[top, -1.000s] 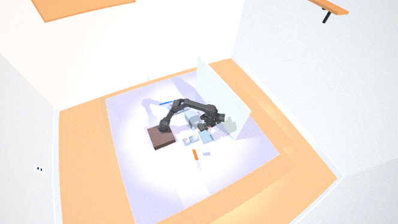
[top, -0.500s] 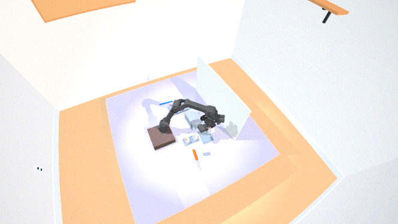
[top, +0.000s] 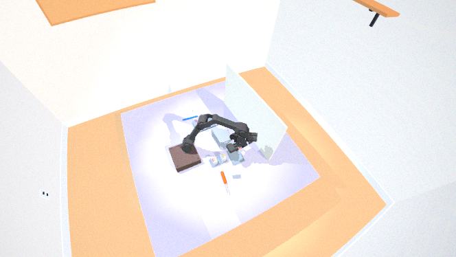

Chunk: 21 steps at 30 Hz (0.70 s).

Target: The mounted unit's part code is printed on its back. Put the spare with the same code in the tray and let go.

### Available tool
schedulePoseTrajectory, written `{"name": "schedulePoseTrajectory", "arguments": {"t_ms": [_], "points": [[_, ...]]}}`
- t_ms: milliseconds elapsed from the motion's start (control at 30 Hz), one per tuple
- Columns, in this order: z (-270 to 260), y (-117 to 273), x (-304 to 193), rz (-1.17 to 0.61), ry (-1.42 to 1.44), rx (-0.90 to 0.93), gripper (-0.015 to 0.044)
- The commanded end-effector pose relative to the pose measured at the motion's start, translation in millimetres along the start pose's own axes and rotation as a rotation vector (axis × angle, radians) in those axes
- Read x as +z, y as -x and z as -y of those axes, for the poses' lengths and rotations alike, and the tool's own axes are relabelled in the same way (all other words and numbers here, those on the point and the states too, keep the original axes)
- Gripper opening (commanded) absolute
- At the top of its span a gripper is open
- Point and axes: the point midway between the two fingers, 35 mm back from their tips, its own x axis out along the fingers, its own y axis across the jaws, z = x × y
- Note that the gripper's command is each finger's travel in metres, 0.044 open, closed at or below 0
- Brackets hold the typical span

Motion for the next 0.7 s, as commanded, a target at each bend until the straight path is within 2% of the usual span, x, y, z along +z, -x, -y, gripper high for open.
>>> {"name": "schedulePoseTrajectory", "arguments": {"t_ms": [0,667], "points": [[0,-5,1,0.006,-0.002,0.0,0.0],[1,-22,1,0.006,-0.002,0.0,0.0]]}}
